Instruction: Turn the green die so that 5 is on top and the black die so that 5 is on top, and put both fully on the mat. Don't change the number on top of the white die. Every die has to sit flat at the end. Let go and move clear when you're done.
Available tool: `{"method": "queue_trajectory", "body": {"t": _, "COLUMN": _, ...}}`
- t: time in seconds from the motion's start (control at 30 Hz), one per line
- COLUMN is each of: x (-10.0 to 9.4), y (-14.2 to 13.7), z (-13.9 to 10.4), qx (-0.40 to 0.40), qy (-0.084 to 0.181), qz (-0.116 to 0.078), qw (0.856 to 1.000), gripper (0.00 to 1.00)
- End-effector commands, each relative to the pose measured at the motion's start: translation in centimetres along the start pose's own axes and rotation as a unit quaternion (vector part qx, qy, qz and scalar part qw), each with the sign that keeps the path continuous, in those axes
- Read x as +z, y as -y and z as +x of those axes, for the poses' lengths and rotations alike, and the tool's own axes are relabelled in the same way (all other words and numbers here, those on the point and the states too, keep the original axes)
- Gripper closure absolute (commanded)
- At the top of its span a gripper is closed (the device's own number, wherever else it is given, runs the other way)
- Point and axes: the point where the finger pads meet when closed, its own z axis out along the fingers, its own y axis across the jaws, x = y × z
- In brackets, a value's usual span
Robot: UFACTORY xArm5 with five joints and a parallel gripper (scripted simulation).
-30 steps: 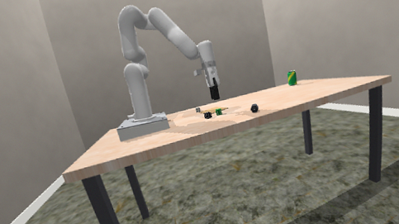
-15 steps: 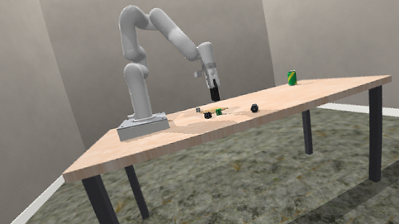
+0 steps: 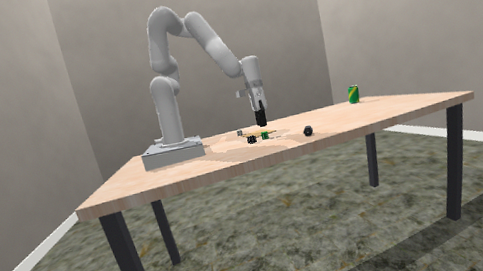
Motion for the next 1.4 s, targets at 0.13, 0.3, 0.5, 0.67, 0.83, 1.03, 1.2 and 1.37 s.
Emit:
{"method": "queue_trajectory", "body": {"t": 0.13, "x": 0.9, "y": 0.0, "z": -0.2, "qx": 0.0, "qy": 0.002, "qz": 0.0, "qw": 1.0, "gripper": 0.53}}
{"method": "queue_trajectory", "body": {"t": 0.3, "x": 1.6, "y": 0.0, "z": -0.2, "qx": 0.0, "qy": 0.002, "qz": 0.0, "qw": 1.0, "gripper": 0.53}}
{"method": "queue_trajectory", "body": {"t": 0.5, "x": 2.1, "y": 0.0, "z": -0.2, "qx": 0.0, "qy": 0.002, "qz": 0.0, "qw": 1.0, "gripper": 0.53}}
{"method": "queue_trajectory", "body": {"t": 0.67, "x": 2.3, "y": 0.0, "z": -0.2, "qx": 0.0, "qy": 0.002, "qz": 0.0, "qw": 1.0, "gripper": 0.53}}
{"method": "queue_trajectory", "body": {"t": 0.83, "x": 2.4, "y": 0.0, "z": -0.2, "qx": 0.0, "qy": 0.002, "qz": 0.0, "qw": 1.0, "gripper": 0.53}}
{"method": "queue_trajectory", "body": {"t": 1.03, "x": 2.4, "y": 0.0, "z": -0.2, "qx": 0.0, "qy": 0.002, "qz": 0.0, "qw": 1.0, "gripper": 0.53}}
{"method": "queue_trajectory", "body": {"t": 1.2, "x": 2.4, "y": 0.0, "z": -0.2, "qx": 0.0, "qy": 0.002, "qz": 0.0, "qw": 1.0, "gripper": 0.53}}
{"method": "queue_trajectory", "body": {"t": 1.37, "x": 2.4, "y": 0.0, "z": -0.2, "qx": 0.0, "qy": 0.002, "qz": 0.0, "qw": 1.0, "gripper": 0.53}}
